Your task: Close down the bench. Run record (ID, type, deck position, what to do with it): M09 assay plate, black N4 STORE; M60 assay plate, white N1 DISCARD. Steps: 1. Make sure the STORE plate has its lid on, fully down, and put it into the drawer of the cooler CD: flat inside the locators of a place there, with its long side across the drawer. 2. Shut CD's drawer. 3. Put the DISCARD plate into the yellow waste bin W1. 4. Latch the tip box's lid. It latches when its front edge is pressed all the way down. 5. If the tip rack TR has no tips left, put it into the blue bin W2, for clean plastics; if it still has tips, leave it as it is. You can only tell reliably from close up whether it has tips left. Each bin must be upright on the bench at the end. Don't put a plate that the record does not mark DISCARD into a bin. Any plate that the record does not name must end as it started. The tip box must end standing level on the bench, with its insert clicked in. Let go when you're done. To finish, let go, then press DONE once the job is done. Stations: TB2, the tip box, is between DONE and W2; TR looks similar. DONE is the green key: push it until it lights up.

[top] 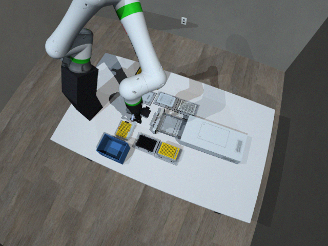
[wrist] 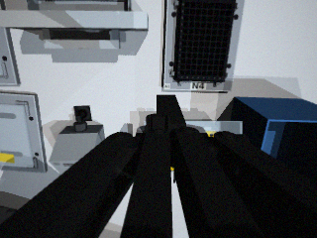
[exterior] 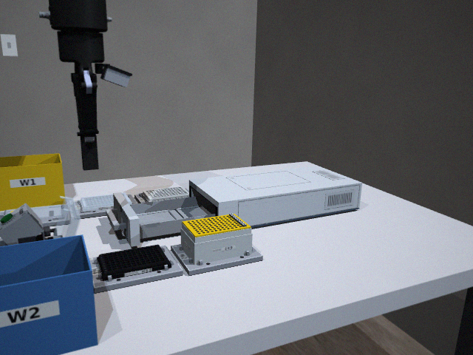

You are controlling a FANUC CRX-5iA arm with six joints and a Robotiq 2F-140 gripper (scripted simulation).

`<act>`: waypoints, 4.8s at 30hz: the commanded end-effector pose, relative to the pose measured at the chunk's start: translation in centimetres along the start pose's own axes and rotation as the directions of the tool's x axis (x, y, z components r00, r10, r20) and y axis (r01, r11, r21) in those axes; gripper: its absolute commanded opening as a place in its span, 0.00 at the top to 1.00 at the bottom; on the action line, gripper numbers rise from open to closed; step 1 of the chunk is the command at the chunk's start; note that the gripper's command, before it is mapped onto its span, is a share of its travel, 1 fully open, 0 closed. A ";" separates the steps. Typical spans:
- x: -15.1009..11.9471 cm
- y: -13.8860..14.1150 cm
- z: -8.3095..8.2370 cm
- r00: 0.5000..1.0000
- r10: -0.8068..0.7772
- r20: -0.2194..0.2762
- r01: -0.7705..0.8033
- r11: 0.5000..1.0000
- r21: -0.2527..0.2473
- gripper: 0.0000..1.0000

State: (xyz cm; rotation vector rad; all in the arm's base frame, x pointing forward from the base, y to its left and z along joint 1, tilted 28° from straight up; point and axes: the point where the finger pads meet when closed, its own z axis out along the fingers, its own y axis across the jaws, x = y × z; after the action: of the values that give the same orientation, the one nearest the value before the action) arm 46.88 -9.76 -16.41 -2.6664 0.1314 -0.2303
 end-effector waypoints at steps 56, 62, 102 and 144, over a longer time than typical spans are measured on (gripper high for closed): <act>-0.2 3.7 5.2 1.000 -0.001 -0.001 0.001 1.000 0.000 0.90; -0.2 3.7 6.3 1.000 -0.001 -0.001 0.001 1.000 0.000 0.90; -2.4 3.7 7.4 1.000 -0.001 -0.001 0.001 1.000 0.000 0.90; -7.2 3.7 6.8 1.000 -0.001 -0.001 0.001 1.000 0.000 0.90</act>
State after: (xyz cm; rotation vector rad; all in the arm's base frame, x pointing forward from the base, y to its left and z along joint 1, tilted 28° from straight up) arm 41.15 -9.15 -25.11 -2.6656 0.1309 -0.2306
